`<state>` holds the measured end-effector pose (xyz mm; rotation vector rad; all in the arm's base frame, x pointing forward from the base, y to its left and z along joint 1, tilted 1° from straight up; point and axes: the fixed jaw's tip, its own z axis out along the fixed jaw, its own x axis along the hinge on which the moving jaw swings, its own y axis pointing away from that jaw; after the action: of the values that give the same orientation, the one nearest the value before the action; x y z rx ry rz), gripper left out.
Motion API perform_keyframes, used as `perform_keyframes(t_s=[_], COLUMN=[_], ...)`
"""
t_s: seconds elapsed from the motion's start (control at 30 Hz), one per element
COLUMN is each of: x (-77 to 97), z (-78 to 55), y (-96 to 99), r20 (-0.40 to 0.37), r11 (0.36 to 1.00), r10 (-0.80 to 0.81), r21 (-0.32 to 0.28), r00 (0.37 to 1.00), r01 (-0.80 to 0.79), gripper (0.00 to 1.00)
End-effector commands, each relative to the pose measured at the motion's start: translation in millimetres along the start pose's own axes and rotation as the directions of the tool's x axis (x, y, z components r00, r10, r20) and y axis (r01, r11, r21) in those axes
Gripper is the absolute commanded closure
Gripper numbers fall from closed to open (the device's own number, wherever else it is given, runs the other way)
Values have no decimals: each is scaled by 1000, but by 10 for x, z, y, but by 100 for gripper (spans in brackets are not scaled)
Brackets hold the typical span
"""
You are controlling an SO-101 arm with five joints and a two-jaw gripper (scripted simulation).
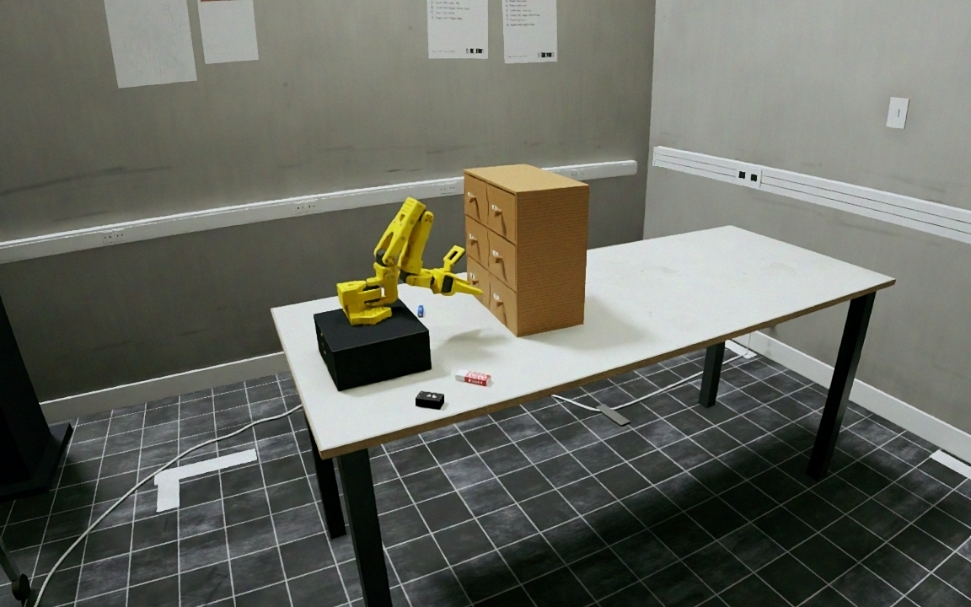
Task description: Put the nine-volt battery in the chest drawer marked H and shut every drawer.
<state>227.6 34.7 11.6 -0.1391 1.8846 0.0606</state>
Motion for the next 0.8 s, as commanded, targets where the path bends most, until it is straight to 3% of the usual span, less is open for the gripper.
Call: perform_keyframes(t_s=[0.0,0.2,0.5,0.7,0.77], x=[5,5,17,55,55], z=[1,1,289,400,400], y=[-13,-13,425,758,758], r20=[2,2,110,182,182], r11=[1000,1000,988,964,964], r10=[11,11,-20,-22,-22], r21=[6,6,-153,-257,-257], r00=[1000,1000,994,983,983], r01=[-11,-11,37,69,69], gripper=[50,50,50,50,50])
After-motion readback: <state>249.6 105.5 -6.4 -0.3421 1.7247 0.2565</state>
